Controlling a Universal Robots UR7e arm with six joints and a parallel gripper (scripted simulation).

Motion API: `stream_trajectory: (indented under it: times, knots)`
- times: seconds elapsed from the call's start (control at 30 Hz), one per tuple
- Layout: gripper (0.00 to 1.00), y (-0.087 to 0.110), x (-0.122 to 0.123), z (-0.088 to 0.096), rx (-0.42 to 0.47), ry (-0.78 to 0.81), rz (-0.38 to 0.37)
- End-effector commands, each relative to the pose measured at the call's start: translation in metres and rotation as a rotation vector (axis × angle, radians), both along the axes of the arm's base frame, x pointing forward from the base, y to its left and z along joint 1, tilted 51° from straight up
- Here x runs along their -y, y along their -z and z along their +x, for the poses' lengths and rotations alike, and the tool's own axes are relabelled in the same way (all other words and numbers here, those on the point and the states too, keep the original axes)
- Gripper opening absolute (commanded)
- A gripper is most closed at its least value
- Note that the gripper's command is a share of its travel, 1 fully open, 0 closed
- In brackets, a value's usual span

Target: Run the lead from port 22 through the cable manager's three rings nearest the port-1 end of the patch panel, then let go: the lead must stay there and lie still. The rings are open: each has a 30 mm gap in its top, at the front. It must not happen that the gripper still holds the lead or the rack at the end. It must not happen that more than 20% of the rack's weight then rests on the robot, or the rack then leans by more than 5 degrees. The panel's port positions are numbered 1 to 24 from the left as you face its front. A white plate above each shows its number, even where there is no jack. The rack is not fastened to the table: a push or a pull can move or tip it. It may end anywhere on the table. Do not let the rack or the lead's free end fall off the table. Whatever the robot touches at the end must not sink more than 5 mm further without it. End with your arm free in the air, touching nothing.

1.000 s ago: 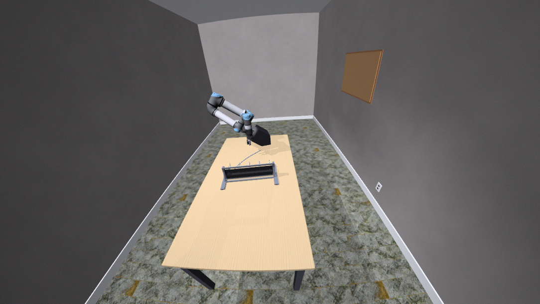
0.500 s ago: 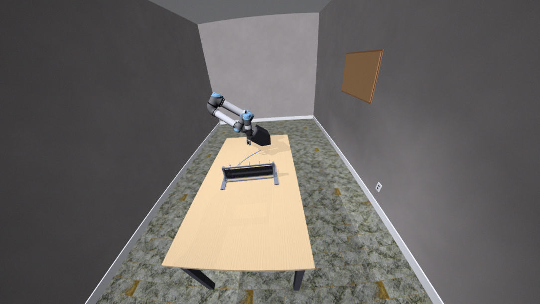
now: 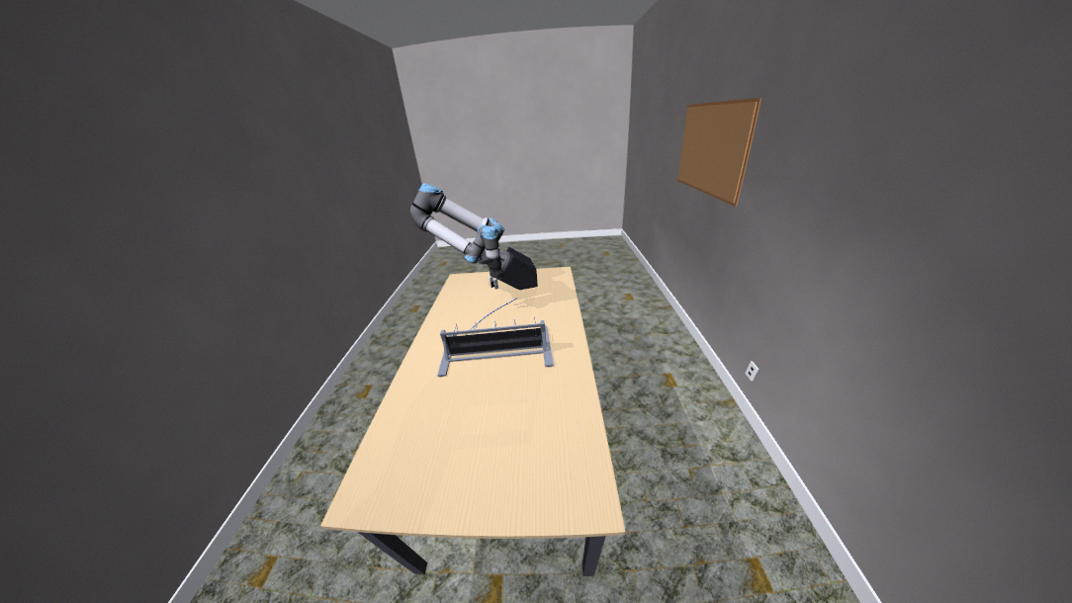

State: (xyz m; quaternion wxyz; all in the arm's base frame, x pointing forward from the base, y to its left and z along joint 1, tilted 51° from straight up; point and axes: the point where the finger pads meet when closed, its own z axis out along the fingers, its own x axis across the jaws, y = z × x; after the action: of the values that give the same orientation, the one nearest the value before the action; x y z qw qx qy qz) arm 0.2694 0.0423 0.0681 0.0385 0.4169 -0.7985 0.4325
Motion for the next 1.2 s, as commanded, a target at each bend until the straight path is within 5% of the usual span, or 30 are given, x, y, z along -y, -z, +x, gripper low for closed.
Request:
stream_trajectory:
  times: [0.0,1.17]
  knots:
    - [0.67,0.002,0.003,0.001,0.0,0.0,0.0]
    - [0.67,0.032,0.037,0.016,0.0,0.0,0.0]
